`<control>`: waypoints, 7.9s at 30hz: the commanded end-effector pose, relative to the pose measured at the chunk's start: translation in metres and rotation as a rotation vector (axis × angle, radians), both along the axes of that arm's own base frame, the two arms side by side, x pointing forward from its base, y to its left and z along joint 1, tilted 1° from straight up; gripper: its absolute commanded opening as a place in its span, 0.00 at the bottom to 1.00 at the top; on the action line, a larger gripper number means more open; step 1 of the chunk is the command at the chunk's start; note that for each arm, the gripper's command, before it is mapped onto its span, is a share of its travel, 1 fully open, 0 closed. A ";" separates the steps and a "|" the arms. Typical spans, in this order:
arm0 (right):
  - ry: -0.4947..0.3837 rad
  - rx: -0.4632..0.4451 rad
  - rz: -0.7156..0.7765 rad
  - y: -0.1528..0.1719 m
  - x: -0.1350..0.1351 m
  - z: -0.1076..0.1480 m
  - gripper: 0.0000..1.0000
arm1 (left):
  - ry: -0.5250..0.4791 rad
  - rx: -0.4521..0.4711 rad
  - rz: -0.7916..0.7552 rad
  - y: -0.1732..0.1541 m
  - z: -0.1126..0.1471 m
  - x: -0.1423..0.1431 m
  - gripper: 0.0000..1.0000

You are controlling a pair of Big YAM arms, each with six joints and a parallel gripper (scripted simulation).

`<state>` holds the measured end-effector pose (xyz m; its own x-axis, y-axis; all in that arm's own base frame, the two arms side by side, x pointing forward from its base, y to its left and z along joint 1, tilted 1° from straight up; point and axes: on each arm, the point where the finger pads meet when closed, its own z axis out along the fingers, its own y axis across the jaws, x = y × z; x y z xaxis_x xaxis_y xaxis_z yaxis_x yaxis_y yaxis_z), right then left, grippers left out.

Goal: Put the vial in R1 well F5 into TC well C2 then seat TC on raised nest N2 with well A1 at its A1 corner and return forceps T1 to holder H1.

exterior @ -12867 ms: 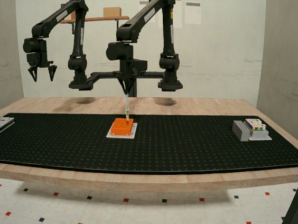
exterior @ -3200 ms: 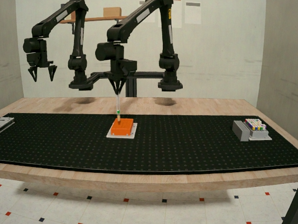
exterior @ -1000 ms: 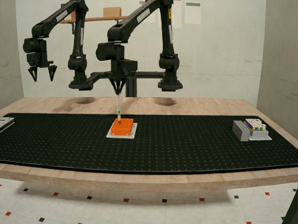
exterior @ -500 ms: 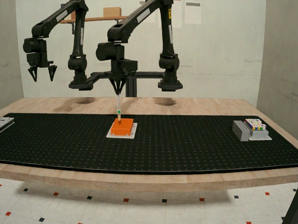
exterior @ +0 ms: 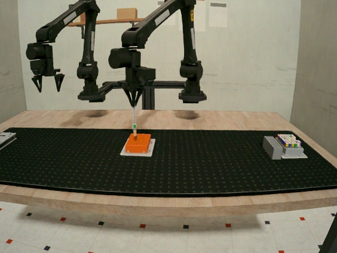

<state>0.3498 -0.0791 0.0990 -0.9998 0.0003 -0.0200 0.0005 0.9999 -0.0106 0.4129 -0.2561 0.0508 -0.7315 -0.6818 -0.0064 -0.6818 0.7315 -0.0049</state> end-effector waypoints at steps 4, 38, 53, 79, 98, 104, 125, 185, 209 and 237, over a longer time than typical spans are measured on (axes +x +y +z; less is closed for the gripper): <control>0.014 0.004 0.008 0.000 0.001 0.000 1.00 | -0.049 -0.032 0.004 0.001 0.019 0.012 0.09; 0.014 0.004 0.008 0.000 0.001 0.000 1.00 | -0.024 -0.018 0.006 0.002 -0.007 0.010 0.09; 0.014 0.004 0.008 0.000 0.001 0.000 1.00 | -0.006 -0.006 0.005 0.006 -0.021 0.003 0.09; 0.014 0.004 0.008 0.000 0.001 0.000 1.00 | -0.006 -0.006 0.005 0.006 -0.037 0.004 0.09; 0.014 0.004 0.008 0.000 0.001 0.000 1.00 | -0.089 -0.064 0.004 -0.011 0.031 0.026 0.09; 0.014 0.004 0.008 0.000 0.001 0.000 1.00 | -0.060 -0.043 0.006 -0.007 0.037 0.017 0.09; 0.014 0.004 0.008 0.000 0.001 0.000 1.00 | -0.060 -0.040 0.005 -0.012 0.023 0.021 0.09; 0.014 0.004 0.008 0.000 0.001 0.000 1.00 | -0.040 -0.035 0.005 -0.011 0.013 0.018 0.09; 0.014 0.004 0.008 0.000 0.001 0.000 1.00 | -0.008 -0.016 0.006 -0.001 -0.002 0.002 0.09; 0.014 0.004 0.008 0.000 0.001 0.000 1.00 | -0.010 -0.016 0.006 0.000 -0.005 0.001 0.09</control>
